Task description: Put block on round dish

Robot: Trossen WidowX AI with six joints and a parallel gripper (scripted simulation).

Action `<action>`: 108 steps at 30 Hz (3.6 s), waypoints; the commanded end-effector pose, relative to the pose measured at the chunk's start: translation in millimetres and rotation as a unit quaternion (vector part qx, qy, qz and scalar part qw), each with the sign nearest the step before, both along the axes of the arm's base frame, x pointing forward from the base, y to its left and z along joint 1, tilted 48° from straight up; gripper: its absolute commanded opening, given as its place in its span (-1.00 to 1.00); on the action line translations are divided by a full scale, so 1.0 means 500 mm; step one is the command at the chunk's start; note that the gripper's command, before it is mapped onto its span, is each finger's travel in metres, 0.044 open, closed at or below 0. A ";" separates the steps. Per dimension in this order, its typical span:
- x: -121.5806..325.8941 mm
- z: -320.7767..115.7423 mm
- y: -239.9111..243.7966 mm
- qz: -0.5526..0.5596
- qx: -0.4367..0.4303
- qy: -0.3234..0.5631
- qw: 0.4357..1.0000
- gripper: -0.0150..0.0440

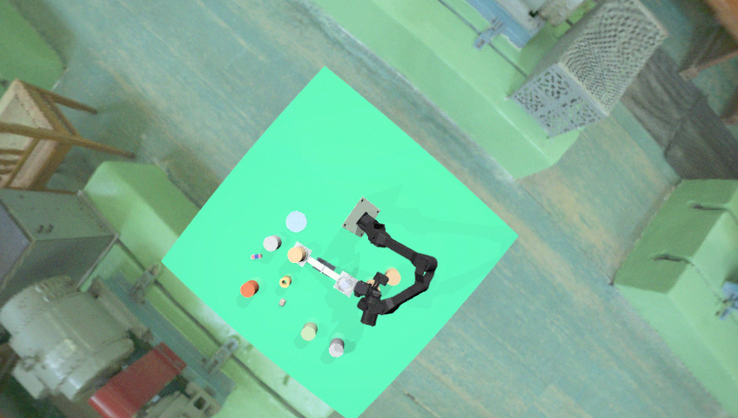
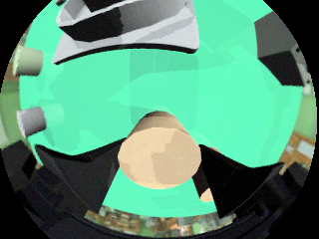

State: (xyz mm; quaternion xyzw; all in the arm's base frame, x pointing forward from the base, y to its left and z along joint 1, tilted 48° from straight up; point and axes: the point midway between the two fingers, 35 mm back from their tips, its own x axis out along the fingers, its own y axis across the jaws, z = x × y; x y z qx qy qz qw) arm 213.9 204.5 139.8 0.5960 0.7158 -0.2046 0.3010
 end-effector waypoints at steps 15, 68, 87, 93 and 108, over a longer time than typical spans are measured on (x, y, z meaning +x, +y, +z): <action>0.057 0.064 -0.104 0.011 -0.008 -0.090 0.996 0.39; 0.132 0.005 -0.233 0.528 0.037 -0.591 0.609 0.39; 0.139 -0.026 -0.268 0.642 0.077 -0.692 0.323 0.39; 0.141 -0.036 -0.279 0.660 0.088 -0.712 0.223 0.39; 0.139 -0.063 -0.268 0.669 0.097 -0.725 0.129 0.39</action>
